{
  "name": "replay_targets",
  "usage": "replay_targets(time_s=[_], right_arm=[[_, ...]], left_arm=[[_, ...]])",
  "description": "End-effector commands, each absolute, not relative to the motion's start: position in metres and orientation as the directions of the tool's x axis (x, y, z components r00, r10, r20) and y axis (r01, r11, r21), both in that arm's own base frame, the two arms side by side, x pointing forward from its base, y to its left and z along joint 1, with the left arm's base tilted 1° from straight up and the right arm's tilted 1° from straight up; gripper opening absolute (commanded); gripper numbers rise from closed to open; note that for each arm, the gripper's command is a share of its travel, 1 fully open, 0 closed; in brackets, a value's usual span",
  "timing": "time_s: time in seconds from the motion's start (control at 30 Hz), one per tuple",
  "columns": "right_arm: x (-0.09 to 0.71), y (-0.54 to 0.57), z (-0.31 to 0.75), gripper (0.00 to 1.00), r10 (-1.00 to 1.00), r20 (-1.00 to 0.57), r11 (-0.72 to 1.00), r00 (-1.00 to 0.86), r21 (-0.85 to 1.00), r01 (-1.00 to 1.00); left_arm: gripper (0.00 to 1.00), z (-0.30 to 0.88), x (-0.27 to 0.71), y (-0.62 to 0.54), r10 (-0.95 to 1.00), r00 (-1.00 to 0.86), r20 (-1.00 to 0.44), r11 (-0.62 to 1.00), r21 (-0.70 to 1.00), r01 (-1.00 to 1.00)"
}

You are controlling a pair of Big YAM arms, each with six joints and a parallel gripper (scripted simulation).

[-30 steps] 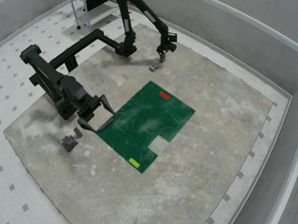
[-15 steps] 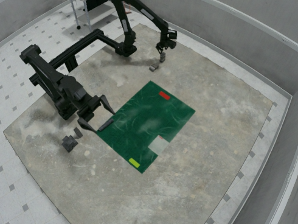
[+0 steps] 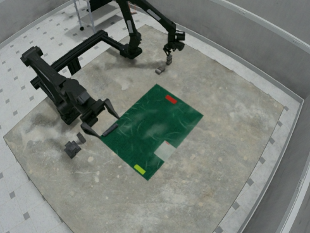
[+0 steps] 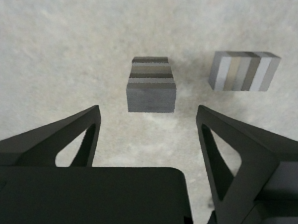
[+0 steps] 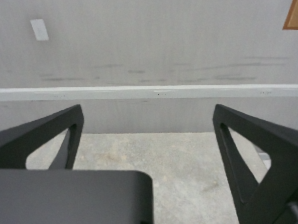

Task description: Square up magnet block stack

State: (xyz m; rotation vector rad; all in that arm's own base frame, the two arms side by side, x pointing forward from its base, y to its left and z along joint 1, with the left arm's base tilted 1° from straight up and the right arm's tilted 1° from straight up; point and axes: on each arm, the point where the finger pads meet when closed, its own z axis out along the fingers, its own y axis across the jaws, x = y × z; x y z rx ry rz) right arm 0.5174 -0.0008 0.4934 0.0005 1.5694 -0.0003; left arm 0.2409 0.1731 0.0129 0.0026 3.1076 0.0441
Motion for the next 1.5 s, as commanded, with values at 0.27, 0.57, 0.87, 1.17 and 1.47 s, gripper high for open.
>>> replay_targets(time_s=[0.27,0.57,0.87,1.17,1.47], right_arm=[[0.522,-0.007,0.514,1.0,0.014,-1.0,1.0,0.025,0.014,0.01],[0.523,-0.005,0.518,1.0,0.014,-0.999,1.0,0.032,0.014,0.008],[0.523,-0.004,0.523,1.0,0.014,-0.999,1.0,0.041,0.014,0.005],[0.525,-0.001,0.525,1.0,0.014,-0.998,1.0,0.058,0.014,0.0],[0.526,0.002,0.526,1.0,0.014,-0.998,1.0,0.063,0.013,-0.006]], left_arm=[[0.79,0.068,0.323,0.195,-0.007,-0.965,-0.263,0.987,0.155,-0.049],[0.79,0.139,0.409,0.184,0.024,-0.853,-0.522,0.97,0.218,-0.107],[0.79,0.217,0.466,0.161,0.067,-0.702,-0.709,0.965,0.224,-0.134],[0.79,0.288,0.514,0.122,0.077,-0.523,-0.849,0.975,0.175,-0.14],[0.79,0.399,0.534,0.073,0.071,-0.262,-0.963,0.987,0.105,-0.118]])
